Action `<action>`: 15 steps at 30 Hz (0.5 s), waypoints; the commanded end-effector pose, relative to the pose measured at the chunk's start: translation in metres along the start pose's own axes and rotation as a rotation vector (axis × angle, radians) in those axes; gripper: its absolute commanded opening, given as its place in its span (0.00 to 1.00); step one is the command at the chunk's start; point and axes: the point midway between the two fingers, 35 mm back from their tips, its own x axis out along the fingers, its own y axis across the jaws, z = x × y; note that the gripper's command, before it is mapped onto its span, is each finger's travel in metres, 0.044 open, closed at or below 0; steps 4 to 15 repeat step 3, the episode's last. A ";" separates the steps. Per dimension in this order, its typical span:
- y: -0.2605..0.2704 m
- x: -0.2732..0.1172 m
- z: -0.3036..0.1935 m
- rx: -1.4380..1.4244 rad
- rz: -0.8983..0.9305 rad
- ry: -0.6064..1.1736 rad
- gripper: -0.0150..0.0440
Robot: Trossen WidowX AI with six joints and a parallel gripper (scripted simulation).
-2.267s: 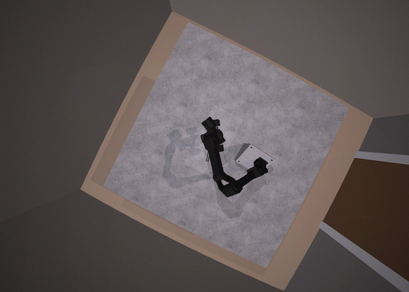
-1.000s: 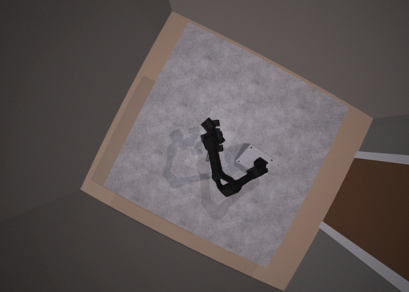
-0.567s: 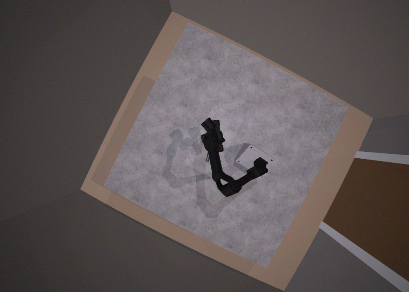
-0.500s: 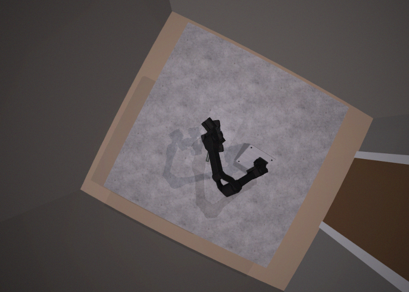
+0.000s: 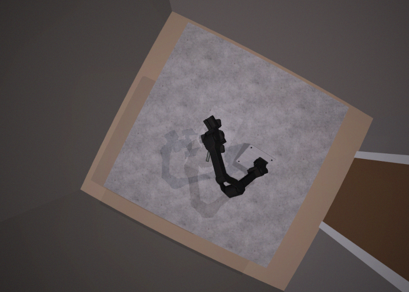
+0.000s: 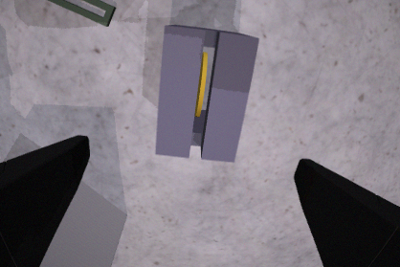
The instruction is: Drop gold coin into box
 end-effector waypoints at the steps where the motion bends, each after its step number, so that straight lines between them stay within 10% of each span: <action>1: 0.000 -0.001 0.000 -0.005 0.000 0.004 1.00; 15: 0.000 -0.001 0.000 -0.005 0.000 0.004 1.00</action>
